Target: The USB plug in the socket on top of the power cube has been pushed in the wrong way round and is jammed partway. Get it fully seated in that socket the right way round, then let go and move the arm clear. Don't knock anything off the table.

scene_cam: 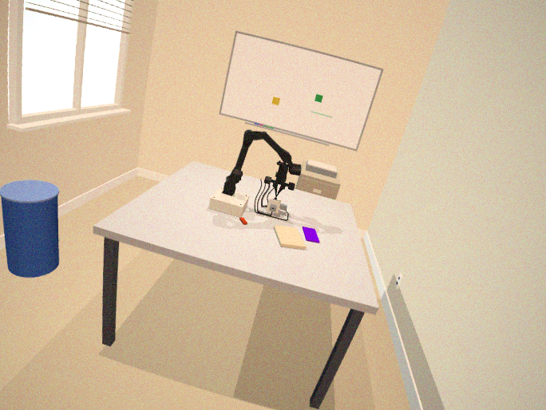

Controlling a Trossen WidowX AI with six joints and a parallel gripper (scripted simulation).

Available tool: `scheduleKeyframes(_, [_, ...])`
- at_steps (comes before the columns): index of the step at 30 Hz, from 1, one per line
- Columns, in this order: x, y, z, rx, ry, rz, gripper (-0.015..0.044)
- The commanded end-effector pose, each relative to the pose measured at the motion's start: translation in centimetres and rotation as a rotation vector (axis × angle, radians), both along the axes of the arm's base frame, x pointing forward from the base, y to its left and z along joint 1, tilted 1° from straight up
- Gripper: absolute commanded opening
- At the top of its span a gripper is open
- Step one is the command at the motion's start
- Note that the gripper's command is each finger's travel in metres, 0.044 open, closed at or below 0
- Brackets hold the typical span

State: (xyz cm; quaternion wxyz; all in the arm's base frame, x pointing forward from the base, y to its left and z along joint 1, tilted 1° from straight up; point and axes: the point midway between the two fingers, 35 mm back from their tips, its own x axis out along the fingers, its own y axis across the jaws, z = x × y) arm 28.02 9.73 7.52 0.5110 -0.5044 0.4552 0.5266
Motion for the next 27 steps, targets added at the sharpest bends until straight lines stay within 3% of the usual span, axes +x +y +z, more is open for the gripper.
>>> scheduleKeyframes(1, [0.01, 0.01, -0.23, 0.000, 0.001, 0.005, 0.0000])
scheduleKeyframes(22, [0.01, 0.01, -0.23, 0.000, 0.001, 0.005, 0.0000])
scheduleKeyframes(25, [0.01, 0.01, -0.01, 0.001, 0.000, 0.000, 0.0079])
scheduleKeyframes(27, [0.01, 0.01, -0.01, 0.001, 0.000, 0.000, 0.0095])
